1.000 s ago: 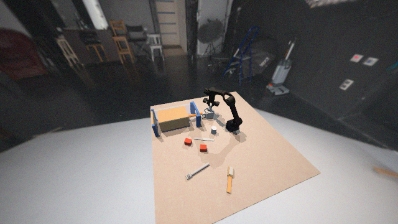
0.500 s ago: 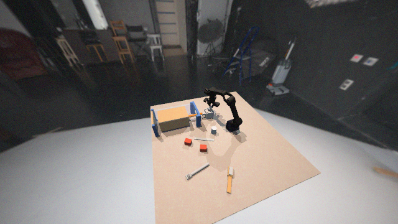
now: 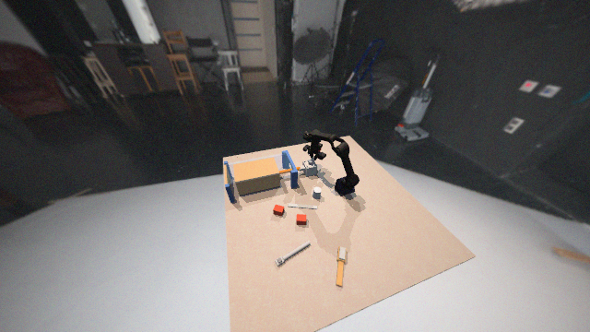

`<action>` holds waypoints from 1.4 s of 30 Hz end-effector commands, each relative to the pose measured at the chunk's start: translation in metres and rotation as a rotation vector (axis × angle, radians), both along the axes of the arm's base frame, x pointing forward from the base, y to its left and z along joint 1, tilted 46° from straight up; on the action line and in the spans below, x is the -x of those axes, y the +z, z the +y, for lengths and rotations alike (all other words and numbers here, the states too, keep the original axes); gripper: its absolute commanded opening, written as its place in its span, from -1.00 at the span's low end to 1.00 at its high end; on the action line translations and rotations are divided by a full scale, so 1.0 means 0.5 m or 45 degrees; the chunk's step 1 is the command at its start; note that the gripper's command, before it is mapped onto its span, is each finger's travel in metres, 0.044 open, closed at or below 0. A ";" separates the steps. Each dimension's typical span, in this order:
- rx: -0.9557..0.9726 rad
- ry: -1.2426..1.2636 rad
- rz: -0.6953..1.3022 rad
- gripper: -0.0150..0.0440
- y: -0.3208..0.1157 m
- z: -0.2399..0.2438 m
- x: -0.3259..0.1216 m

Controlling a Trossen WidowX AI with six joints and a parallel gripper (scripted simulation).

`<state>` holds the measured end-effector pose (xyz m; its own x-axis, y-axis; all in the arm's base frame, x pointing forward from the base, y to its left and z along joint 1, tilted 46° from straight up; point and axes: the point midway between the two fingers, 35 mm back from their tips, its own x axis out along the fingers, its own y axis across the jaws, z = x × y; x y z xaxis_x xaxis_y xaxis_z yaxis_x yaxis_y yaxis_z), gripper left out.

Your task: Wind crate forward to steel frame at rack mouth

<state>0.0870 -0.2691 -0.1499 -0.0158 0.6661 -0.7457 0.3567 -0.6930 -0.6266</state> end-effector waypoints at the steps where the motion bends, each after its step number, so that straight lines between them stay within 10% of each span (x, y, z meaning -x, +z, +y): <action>1: -0.006 -0.054 0.050 -0.49 0.003 0.005 0.001; 19: -0.006 -0.030 0.028 -0.49 -0.014 0.017 -0.003; 36: -0.007 -0.039 0.042 1.00 -0.011 0.016 -0.001; 42: 0.003 -0.053 0.028 1.00 0.013 -0.017 -0.001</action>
<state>0.0877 -0.2653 -0.1512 -0.0186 0.6735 -0.7389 0.3128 -0.6980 -0.6441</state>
